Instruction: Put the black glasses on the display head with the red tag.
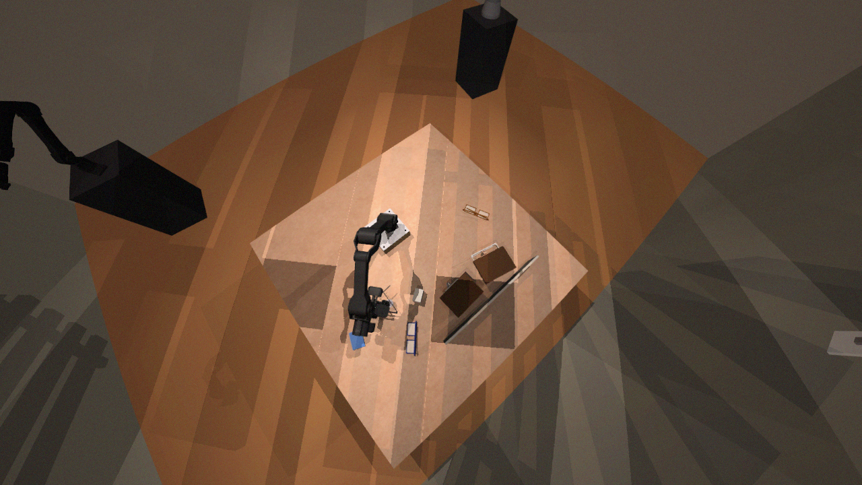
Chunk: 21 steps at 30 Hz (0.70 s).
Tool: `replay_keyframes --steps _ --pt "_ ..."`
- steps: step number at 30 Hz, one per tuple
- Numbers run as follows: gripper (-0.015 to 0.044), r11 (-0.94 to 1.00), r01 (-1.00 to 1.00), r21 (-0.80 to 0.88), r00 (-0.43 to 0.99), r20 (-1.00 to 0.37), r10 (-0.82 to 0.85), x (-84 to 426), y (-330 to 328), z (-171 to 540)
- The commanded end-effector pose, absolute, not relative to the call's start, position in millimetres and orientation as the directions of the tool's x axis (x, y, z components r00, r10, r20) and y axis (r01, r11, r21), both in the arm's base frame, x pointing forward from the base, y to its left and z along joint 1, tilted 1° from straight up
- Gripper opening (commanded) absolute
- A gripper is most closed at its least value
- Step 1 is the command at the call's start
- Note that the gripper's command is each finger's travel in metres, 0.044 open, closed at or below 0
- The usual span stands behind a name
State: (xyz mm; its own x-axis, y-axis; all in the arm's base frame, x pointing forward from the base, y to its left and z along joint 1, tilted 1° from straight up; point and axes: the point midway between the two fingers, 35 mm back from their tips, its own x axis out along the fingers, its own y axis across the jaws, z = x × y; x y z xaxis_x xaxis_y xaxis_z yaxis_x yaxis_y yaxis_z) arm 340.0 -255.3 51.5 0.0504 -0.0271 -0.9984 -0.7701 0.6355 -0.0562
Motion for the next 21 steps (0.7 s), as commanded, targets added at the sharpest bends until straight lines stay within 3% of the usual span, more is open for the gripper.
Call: replay_keyframes --steps 1,21 --pt "0.0000 0.631 -0.774 -0.057 0.055 -0.998 -0.024 341 -257 50" --pt "0.0000 0.630 -0.774 -0.058 0.055 -0.998 -0.025 343 -269 50"
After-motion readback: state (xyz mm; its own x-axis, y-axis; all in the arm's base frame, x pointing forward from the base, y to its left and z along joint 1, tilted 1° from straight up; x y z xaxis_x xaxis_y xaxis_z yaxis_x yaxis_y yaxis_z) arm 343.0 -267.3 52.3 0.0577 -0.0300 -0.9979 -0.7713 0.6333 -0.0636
